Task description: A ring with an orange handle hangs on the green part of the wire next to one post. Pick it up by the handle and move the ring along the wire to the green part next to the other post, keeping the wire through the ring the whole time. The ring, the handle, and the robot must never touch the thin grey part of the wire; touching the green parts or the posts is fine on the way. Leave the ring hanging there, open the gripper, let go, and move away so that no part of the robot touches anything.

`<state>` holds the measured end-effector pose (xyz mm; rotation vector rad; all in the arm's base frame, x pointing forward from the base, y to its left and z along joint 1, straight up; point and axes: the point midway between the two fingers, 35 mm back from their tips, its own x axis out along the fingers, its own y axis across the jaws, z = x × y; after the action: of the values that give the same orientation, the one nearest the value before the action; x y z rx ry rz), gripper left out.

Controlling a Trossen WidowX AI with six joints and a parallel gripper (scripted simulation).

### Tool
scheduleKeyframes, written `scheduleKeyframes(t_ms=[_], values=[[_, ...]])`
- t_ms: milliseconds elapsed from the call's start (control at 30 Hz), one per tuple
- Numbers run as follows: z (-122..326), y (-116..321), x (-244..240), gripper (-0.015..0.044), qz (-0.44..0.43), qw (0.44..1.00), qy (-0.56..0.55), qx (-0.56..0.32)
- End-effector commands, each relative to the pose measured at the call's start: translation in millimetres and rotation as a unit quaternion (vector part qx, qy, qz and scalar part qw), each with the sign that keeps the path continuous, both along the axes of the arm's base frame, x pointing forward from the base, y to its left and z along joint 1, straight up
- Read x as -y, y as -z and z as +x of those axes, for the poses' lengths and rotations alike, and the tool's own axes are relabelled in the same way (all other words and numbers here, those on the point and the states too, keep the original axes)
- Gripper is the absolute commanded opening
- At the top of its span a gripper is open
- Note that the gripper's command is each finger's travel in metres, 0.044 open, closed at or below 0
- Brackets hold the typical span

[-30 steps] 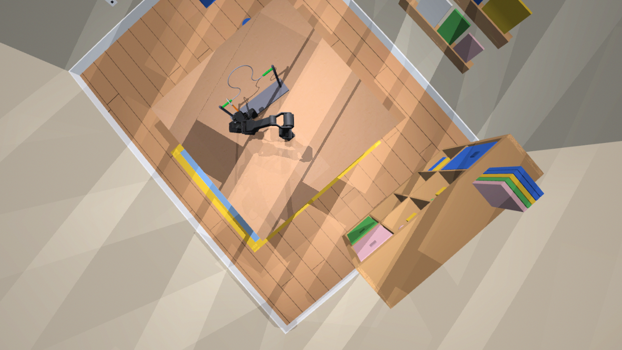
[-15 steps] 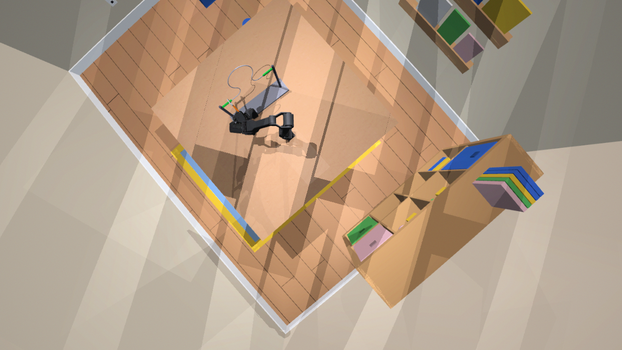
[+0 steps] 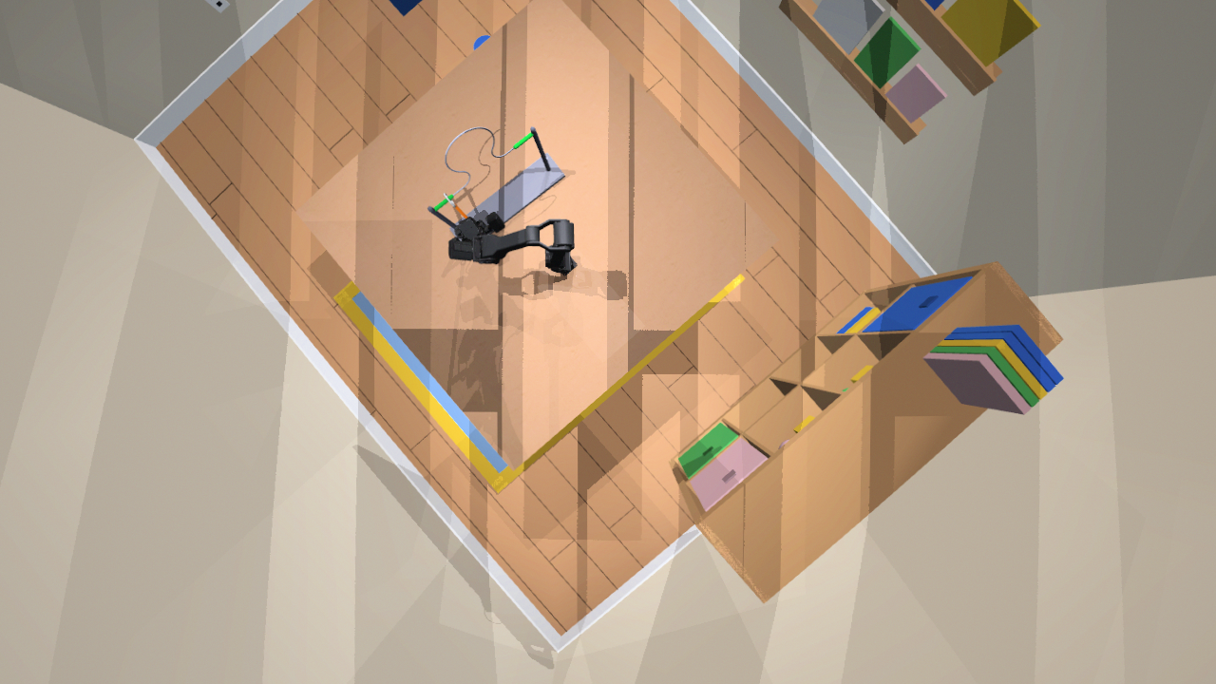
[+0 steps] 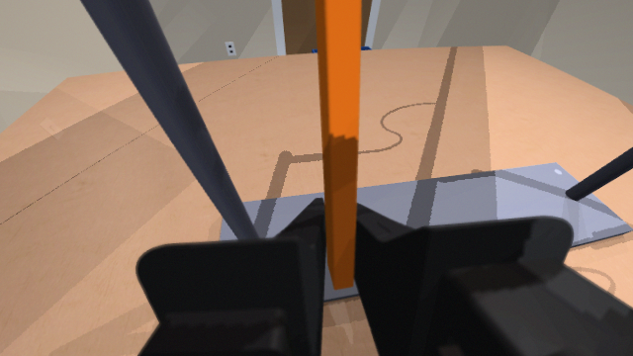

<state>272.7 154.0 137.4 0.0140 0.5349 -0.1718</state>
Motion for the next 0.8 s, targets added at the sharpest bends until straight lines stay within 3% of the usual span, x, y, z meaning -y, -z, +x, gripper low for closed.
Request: scheduleKeyframes(t_ms=[0,67,500,767], values=[[0.0,0.0,0.0,0.0112,0.000,1.000,0.000,0.000],[-1.7,-0.8,-0.6,0.0160,0.000,1.000,0.000,0.000],[-40.8,-22.2,-7.5,0.0160,0.001,1.000,0.002,-0.002],[-42.9,-23.6,-7.6,0.0160,0.001,1.000,0.002,-0.002]])
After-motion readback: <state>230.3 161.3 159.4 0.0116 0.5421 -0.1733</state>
